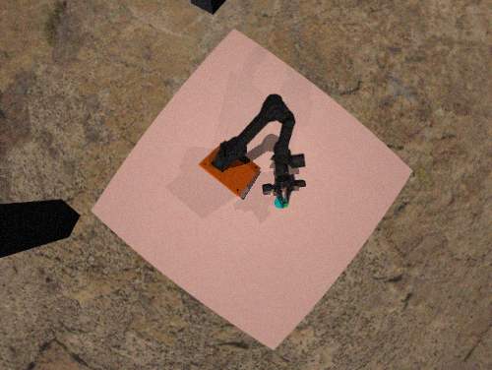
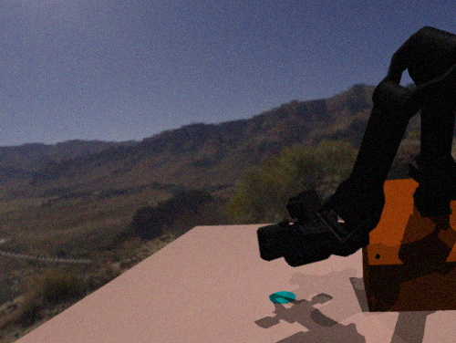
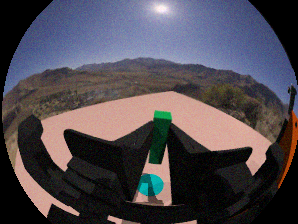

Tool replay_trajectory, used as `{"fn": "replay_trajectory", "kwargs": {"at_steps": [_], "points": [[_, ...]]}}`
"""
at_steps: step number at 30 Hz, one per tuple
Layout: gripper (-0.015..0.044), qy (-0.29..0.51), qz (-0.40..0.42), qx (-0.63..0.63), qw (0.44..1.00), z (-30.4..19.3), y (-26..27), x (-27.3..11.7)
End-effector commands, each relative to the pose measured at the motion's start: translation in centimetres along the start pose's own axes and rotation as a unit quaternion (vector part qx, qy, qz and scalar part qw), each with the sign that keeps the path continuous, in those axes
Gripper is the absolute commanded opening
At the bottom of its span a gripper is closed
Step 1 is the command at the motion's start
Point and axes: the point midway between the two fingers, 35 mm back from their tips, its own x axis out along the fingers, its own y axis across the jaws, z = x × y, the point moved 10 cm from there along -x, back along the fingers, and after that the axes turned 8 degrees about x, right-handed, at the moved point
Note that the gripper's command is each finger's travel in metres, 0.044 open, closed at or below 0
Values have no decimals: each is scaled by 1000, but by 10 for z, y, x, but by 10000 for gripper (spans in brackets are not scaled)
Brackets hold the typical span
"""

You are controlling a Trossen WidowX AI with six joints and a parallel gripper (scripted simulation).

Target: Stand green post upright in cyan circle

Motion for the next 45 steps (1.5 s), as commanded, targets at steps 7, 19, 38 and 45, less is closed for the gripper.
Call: {"fn": "replay_trajectory", "kwargs": {"at_steps": [7, 19, 38, 45], "points": [[22, 0, -2, 0, 1000, -31, -1, 3], [22, 0, -1, -1, 1000, -72, -9, 7], [22, 3, -1, -2, 1000, -104, -16, 12], [101, 3, -1, -2, 1000, -104, -16, 12]]}}
